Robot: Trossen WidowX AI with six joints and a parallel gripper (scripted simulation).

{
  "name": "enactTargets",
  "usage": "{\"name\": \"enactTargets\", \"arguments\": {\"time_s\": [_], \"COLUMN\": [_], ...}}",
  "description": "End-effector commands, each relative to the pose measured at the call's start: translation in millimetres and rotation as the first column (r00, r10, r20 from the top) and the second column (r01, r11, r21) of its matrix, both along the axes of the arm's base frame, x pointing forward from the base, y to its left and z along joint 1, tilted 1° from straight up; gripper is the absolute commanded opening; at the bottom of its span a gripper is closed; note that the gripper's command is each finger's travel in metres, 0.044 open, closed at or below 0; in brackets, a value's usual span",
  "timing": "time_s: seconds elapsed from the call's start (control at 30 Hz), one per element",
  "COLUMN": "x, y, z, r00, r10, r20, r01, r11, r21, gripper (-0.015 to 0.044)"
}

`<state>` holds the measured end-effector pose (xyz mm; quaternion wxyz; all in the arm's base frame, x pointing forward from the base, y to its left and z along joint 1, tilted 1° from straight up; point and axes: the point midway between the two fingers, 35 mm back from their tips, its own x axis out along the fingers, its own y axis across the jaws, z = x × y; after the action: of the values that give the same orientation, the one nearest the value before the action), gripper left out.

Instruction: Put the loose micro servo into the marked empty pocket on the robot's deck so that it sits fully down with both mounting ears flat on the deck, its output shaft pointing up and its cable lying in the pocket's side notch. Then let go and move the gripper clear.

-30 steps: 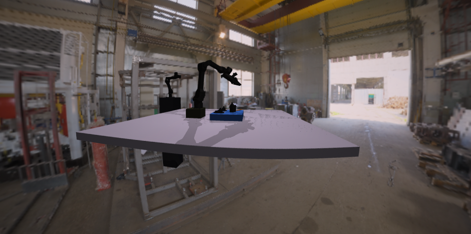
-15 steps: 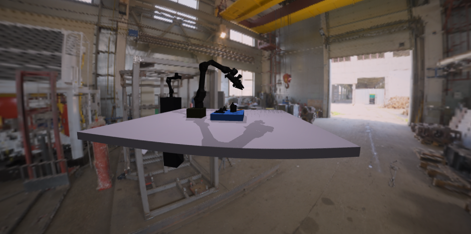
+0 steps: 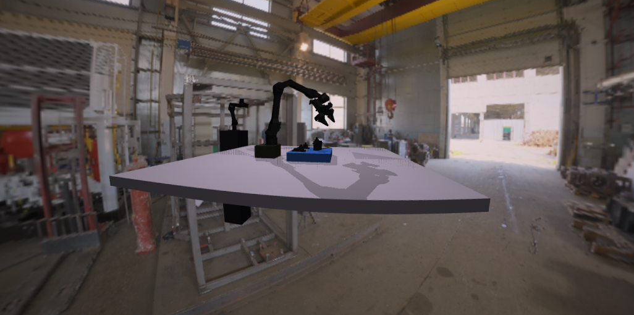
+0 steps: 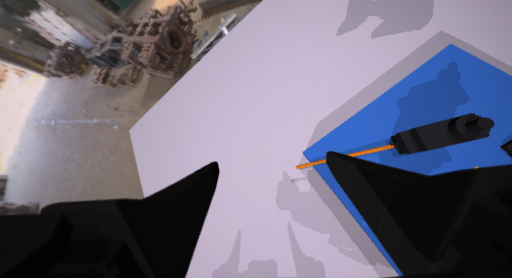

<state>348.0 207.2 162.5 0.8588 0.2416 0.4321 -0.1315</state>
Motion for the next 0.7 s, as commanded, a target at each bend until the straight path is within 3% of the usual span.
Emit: {"name": "enactTargets", "arguments": {"time_s": [0.0,0.37,0.67], "x": [-0.2,-3.2,-10.1], "y": [-17.2,-61.7,-96.3], "z": [-10.0,-29.6,-43.0], "r00": [0.993,0.910,0.766], "r10": [-0.101,-0.356,-0.546], "r20": [-0.061,-0.212,-0.339], "r01": [0.104,0.385,0.614], "r11": [0.994,0.915,0.778], "r21": [0.044,0.116,0.135], "gripper": [0.0440,0.0440,0.0440]}}
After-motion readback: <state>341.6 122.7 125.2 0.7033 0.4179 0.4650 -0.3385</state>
